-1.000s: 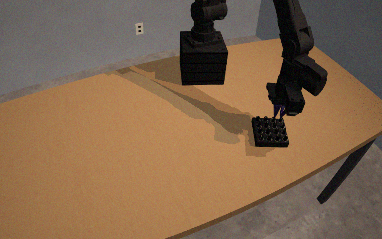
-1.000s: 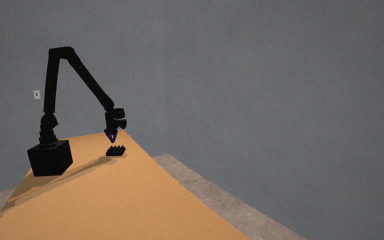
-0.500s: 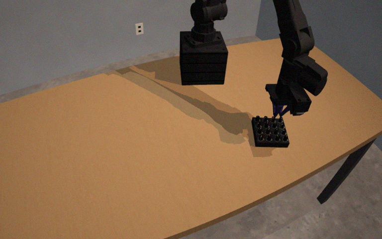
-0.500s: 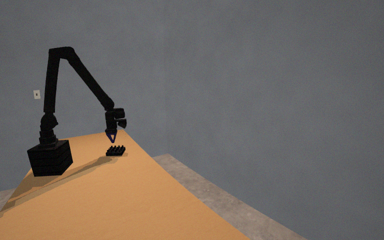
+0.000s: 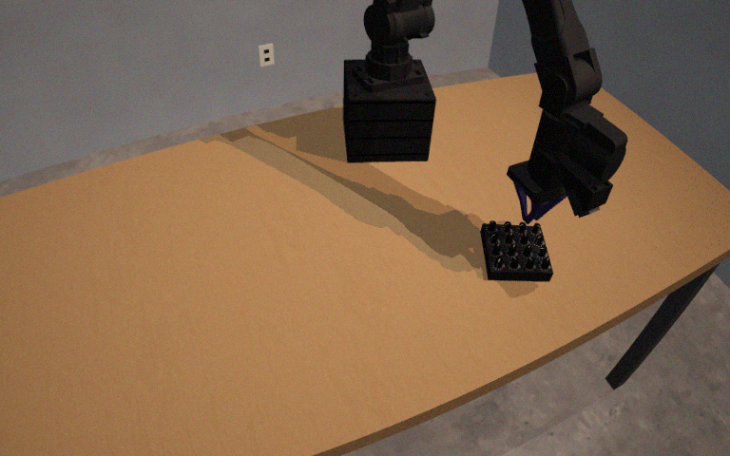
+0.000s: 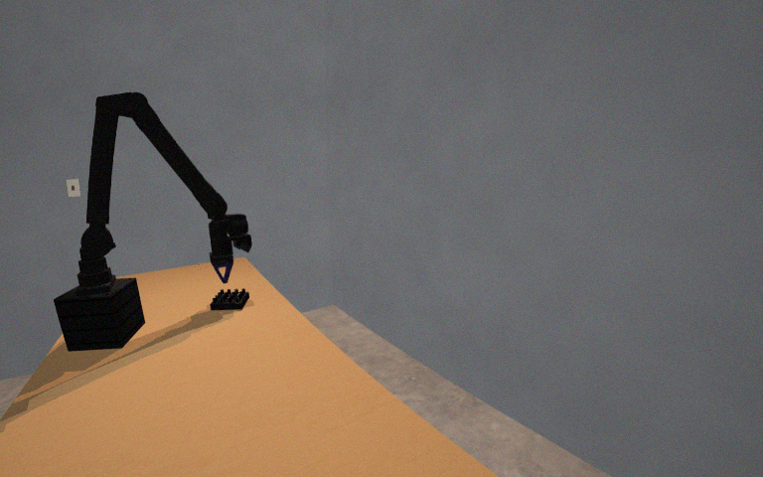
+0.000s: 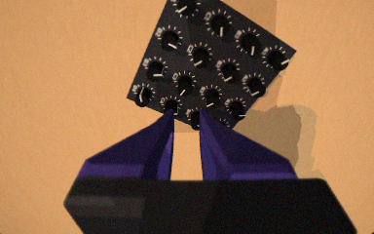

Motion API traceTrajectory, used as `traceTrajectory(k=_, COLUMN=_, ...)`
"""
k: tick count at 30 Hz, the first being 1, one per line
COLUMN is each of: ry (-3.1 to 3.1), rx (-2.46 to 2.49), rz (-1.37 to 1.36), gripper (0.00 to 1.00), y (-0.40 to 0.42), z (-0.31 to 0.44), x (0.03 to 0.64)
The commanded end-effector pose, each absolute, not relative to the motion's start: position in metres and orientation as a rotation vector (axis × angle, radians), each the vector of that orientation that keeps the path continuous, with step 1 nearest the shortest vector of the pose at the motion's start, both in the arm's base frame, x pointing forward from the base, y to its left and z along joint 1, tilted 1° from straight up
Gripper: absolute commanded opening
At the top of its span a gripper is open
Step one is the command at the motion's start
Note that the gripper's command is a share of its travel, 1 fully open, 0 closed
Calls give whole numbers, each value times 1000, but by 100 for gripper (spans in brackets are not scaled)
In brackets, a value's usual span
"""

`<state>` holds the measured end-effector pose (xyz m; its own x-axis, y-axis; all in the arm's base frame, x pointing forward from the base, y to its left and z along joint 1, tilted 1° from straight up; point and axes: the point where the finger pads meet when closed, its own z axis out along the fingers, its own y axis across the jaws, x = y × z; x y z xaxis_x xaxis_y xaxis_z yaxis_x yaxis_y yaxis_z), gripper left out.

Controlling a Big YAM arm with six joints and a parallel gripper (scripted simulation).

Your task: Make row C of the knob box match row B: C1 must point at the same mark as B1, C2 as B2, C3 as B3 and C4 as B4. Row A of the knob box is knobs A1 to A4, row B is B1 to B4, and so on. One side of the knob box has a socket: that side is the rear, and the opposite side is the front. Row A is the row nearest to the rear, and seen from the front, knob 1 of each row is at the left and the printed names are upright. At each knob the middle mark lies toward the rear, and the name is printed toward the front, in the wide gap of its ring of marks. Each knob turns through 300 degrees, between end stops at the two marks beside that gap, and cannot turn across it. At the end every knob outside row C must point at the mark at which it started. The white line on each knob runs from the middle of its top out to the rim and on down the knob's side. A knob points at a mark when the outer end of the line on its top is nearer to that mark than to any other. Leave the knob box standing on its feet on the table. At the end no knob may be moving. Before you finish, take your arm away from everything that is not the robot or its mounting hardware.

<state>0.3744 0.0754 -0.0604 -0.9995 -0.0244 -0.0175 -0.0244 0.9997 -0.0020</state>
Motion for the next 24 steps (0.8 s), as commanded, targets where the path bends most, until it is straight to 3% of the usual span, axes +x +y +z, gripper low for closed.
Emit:
traceTrajectory(k=1, ry=3061, rx=-269, rz=9, gripper=18, y=83, z=-40, x=396)
traceTrajectory(k=24, ry=2913, rx=-1001, rz=-14, gripper=18, y=83, z=-37, x=394)
